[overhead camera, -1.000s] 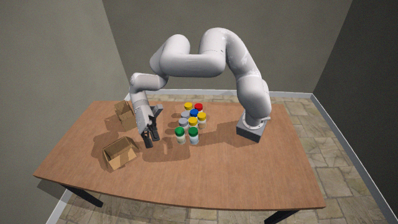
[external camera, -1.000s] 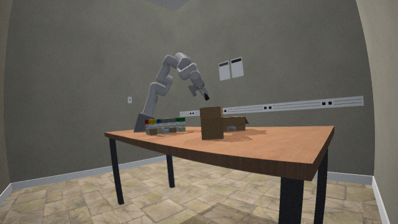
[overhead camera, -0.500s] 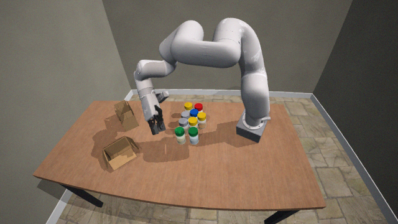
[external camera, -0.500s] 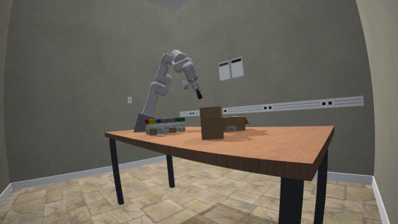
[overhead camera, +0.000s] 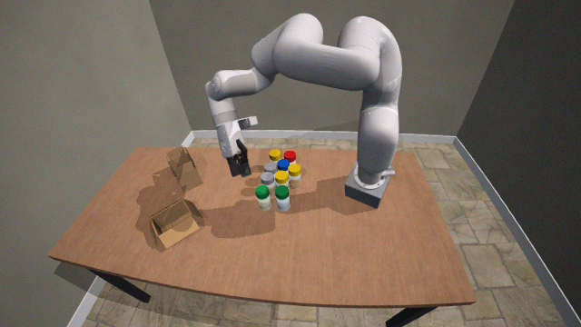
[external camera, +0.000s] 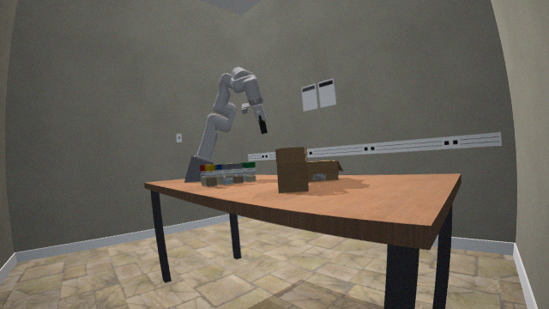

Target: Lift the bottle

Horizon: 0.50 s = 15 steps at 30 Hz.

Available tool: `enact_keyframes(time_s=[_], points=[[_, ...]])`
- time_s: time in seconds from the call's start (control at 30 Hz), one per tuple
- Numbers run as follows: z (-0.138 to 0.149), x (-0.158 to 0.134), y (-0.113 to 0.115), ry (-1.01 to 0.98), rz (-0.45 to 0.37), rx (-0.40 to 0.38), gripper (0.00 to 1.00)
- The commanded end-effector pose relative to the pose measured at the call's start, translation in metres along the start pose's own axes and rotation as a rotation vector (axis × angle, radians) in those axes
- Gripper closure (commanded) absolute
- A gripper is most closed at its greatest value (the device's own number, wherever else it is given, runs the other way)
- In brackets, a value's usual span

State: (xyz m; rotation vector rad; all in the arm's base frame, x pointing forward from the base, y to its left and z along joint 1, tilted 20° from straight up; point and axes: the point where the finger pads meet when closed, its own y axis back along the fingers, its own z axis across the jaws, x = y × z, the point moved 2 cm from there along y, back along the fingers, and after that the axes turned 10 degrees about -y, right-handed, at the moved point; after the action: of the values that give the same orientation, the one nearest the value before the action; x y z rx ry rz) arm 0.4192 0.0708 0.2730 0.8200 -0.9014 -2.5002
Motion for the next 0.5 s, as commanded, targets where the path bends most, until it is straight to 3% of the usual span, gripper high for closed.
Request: enact_keyframes(time_s=[0.0,0.23,0.27,0.47], points=[[-0.015,0.043,0.036,-0.081,0.023,0.253,0.21],[-0.015,0.043,0.036,-0.081,0.023,0.253,0.21],[-0.013,0.039,0.035,-0.069,0.021,0.222,0.21],[-0.023,0.085,0.074,-0.141,0.032,0.477,0.21]])
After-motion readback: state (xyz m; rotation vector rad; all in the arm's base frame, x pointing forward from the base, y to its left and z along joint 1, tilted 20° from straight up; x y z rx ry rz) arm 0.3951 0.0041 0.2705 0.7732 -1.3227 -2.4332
